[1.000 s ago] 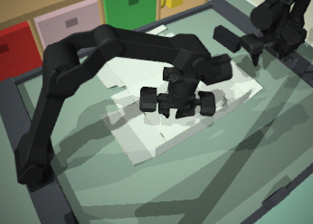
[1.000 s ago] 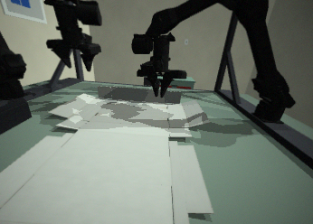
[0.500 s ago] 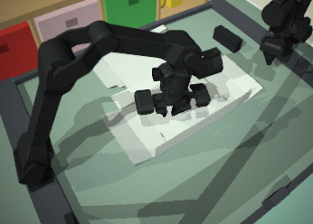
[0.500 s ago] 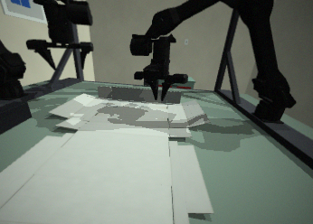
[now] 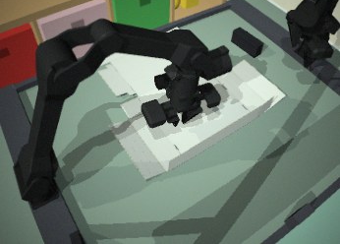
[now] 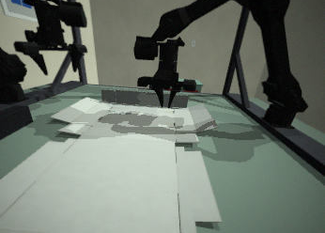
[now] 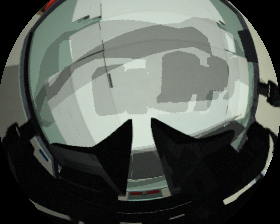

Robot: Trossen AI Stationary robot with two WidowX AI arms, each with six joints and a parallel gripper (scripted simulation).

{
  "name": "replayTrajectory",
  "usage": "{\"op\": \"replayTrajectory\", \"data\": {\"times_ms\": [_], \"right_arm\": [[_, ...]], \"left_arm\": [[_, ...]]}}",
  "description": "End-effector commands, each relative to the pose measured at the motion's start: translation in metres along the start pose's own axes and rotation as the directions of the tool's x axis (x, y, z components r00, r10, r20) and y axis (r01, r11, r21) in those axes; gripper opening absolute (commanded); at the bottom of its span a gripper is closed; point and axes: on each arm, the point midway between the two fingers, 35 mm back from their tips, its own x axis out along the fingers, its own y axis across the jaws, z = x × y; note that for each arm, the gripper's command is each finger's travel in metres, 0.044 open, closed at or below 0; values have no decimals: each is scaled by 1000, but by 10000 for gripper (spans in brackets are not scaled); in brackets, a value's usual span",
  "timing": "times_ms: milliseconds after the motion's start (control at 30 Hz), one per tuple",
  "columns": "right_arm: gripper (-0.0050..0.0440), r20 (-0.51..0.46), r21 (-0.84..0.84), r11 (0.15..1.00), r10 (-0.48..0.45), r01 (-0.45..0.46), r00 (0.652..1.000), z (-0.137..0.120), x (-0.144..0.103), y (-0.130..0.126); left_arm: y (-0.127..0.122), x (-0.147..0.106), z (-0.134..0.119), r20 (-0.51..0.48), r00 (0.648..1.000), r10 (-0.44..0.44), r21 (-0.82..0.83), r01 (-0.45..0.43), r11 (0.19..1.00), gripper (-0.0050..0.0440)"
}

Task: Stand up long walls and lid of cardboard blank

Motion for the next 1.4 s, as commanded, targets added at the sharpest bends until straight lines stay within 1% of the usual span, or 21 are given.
{"op": "replayTrajectory", "data": {"times_ms": [0,167,233,500,633,967,1033,1067,1100,1167,1200,1367], "right_arm": [[435,-13,-229,974,-2,-1,1000,8,0,8],[435,-23,-430,902,11,-19,1000,13,2,15],[435,-25,-462,887,13,-23,1000,14,3,16],[435,-25,-464,885,13,-23,1000,14,3,16],[435,-25,-464,885,13,-23,1000,14,3,16],[435,-25,-464,885,13,-23,1000,14,3,16],[387,-24,-430,903,14,-23,1000,11,3,14],[363,-24,-386,922,14,-22,1000,7,4,11],[339,-23,-324,946,14,-21,1000,1,5,7],[291,-20,-143,990,15,-18,1000,-15,9,-3],[267,-18,-90,996,16,-17,1000,-25,11,-8],[147,-15,155,988,17,-14,1000,-48,20,-19]], "left_arm": [[-1,-8,6,-16,999,-42,-72,41,997,103],[1,-6,10,-30,998,-48,-130,44,991,103],[1,-6,11,-33,998,-50,-141,45,989,103],[1,-6,11,-33,998,-50,-142,45,989,103],[0,12,10,-33,998,-50,-142,44,989,103],[0,12,10,-33,998,-49,-142,44,989,103],[0,12,10,-33,998,-49,-142,44,989,103],[0,12,10,-33,998,-49,-142,44,989,103],[0,12,10,-33,998,-49,-142,44,989,103],[0,12,10,-33,998,-49,-142,44,989,103],[0,12,10,-33,998,-49,-142,44,989,103],[0,12,10,-33,998,-49,-142,44,989,103]]}}
